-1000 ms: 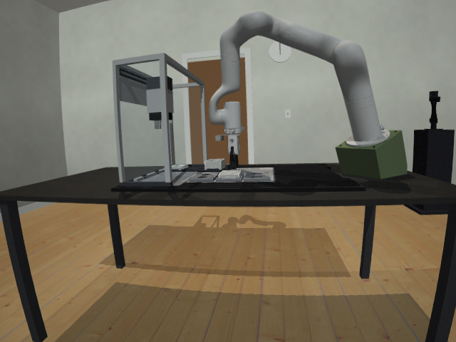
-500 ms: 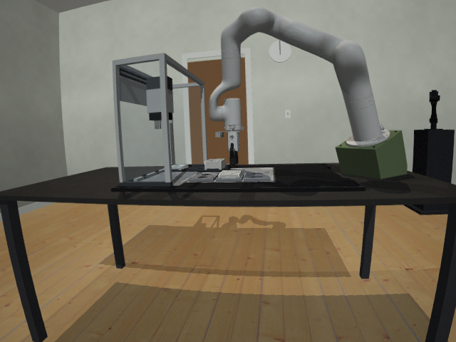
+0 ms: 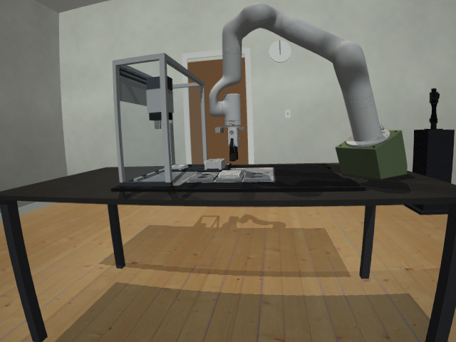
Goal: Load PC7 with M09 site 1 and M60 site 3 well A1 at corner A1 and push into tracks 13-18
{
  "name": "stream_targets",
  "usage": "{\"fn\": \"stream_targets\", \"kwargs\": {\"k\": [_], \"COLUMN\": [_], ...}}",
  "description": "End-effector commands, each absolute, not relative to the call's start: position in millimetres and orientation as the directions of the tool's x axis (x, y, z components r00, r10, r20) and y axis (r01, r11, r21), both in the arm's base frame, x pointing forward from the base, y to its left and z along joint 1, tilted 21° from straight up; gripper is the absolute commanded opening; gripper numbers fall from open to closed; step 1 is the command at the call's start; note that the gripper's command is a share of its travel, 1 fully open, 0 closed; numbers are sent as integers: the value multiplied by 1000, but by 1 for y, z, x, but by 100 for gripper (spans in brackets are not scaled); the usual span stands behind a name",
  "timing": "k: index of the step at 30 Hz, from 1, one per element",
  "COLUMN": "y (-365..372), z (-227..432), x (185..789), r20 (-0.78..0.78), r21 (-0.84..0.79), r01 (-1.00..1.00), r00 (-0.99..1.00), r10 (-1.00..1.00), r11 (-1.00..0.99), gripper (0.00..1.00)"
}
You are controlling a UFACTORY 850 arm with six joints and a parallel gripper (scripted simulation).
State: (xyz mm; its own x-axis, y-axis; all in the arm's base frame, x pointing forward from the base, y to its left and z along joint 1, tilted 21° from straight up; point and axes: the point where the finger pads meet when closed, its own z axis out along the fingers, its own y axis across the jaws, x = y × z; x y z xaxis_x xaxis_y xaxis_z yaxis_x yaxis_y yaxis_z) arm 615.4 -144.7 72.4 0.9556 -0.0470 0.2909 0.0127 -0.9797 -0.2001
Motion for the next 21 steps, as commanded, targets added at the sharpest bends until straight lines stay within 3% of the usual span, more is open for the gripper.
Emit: {"fn": "stream_targets", "kwargs": {"k": [1, 21], "y": [-147, -152], "z": [80, 108], "x": [614, 605], "r20": [291, 292], "r21": [-200, -200], "r01": [13, 13], "r00": [955, 955], "r10": [-47, -47], "r11": [-980, -980], "gripper": [82, 82]}}
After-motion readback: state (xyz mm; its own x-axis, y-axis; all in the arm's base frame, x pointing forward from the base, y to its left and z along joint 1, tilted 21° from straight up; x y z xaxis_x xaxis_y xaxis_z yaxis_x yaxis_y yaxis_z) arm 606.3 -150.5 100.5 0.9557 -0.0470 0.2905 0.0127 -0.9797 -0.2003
